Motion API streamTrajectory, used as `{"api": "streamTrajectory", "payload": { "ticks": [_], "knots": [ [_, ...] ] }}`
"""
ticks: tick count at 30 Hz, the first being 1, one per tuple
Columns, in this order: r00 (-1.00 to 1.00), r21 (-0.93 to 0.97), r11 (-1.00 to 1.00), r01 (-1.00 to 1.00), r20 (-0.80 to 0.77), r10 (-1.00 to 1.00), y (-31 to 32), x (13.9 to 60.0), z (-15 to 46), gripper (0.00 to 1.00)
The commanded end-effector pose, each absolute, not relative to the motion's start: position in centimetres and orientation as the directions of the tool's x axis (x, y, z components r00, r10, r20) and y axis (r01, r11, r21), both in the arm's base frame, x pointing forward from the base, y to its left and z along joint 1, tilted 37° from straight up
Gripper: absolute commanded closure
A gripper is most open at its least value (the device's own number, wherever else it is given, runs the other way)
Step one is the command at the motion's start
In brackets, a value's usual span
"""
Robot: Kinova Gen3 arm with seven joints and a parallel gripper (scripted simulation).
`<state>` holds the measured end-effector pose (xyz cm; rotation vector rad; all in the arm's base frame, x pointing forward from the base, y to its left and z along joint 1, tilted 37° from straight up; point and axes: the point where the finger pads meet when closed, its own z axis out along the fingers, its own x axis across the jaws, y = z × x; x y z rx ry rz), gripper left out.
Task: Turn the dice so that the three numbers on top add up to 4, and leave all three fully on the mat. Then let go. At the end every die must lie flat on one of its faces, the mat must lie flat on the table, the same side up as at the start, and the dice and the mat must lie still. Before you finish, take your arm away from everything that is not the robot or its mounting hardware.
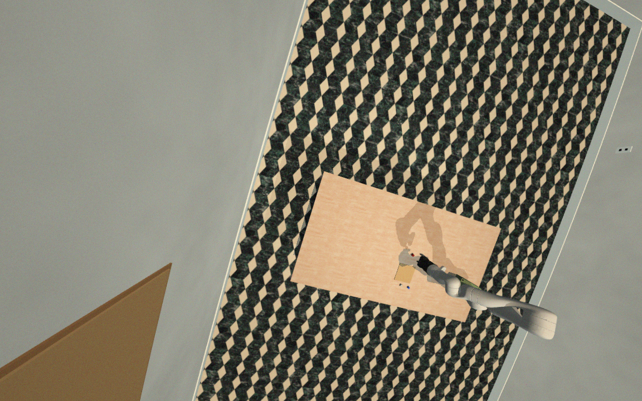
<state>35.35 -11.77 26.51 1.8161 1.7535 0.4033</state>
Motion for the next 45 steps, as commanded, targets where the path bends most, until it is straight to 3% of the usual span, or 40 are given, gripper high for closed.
{"api": "streamTrajectory", "payload": {
  "ticks": [1, 45],
  "knots": [
    [0.089, 0.594, 0.031, 0.804, -0.171, 0.981, -11.7, 35.4, 26.6, 0.00],
    [0.039, 0.586, 0.042, 0.809, -0.125, 0.991, -10.0, 33.9, 25.2, 0.00]
  ]
}}
